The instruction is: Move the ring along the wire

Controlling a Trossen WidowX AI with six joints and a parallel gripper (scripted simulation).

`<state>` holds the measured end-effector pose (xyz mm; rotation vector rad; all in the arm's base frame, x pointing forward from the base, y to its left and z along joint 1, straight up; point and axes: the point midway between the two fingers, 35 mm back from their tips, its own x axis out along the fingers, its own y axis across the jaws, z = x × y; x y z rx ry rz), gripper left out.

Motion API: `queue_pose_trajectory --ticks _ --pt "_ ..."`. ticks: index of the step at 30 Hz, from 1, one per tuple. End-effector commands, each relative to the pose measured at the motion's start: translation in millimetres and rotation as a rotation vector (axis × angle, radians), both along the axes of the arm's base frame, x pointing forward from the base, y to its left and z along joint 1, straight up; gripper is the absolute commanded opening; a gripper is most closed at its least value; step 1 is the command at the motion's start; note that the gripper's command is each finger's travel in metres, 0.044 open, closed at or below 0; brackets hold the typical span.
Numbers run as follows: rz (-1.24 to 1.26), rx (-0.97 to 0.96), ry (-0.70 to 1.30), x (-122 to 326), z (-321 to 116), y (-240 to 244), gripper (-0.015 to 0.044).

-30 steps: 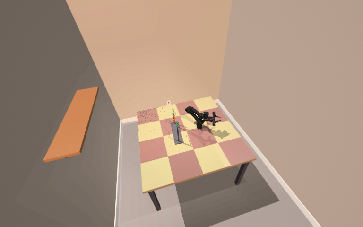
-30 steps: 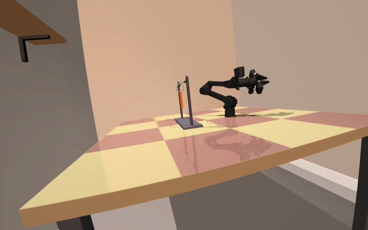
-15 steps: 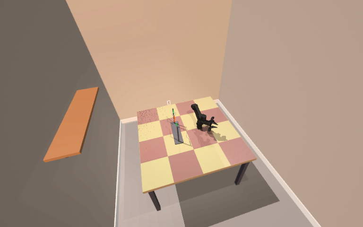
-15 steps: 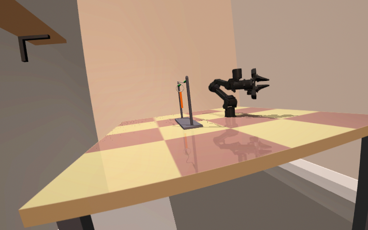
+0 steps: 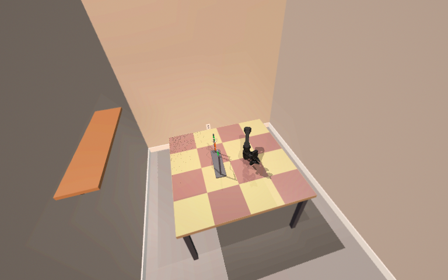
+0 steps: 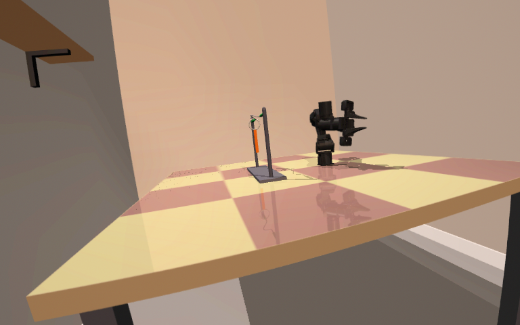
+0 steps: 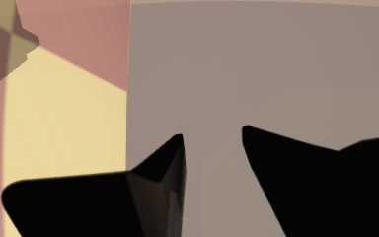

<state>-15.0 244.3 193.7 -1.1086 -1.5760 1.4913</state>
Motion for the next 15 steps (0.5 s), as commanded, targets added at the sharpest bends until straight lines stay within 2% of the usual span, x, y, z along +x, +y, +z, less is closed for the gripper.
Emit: queue_pose_trajectory --ticks 1,15 --pt "-0.128 -0.061 0.1 32 -12 1 0.016" --pt "-0.54 -0.123 0.418 128 -31 -25 0.016"
